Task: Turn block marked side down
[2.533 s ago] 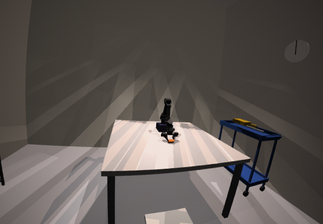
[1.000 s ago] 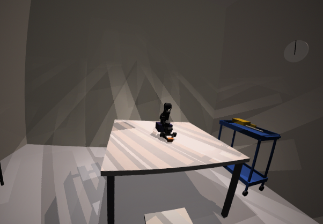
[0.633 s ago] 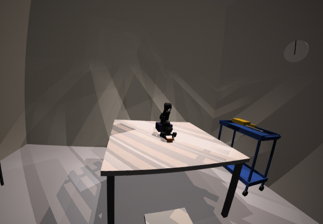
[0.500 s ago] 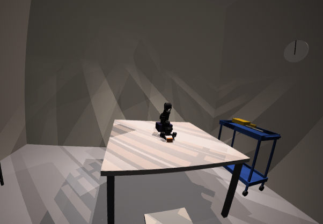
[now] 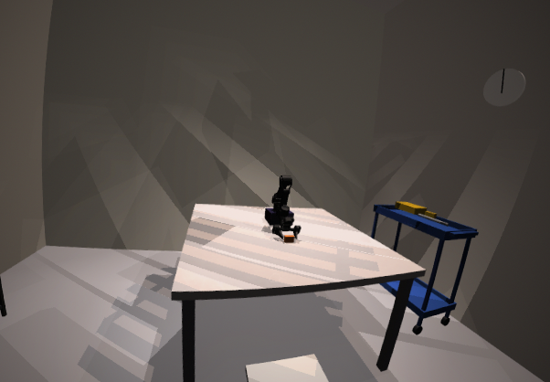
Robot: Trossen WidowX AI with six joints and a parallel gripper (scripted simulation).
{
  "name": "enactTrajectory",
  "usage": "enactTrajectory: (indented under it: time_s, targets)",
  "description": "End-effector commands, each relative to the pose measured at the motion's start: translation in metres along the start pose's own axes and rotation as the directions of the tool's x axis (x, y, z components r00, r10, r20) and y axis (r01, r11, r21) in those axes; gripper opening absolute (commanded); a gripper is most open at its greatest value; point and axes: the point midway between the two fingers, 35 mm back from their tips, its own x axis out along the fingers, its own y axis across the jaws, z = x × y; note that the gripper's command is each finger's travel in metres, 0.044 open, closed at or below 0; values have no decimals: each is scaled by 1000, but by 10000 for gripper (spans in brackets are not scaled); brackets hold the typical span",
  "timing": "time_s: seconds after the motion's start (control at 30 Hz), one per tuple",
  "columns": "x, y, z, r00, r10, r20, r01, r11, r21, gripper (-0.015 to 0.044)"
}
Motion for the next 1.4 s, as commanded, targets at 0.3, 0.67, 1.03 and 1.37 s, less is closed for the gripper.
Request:
enactTrajectory:
  time_s: [0.3,0.67,1.03,1.37]
  targets:
    - [0,1,1,1000,4,4,-4,1000,-3,440]
    - [13,-1,14,981,8,-194,-7,1000,7,440]
    - [-31,-1,64,872,10,-490,-5,1000,11,440]
    - [-45,-1,62,835,13,-549,-7,1000,12,440]
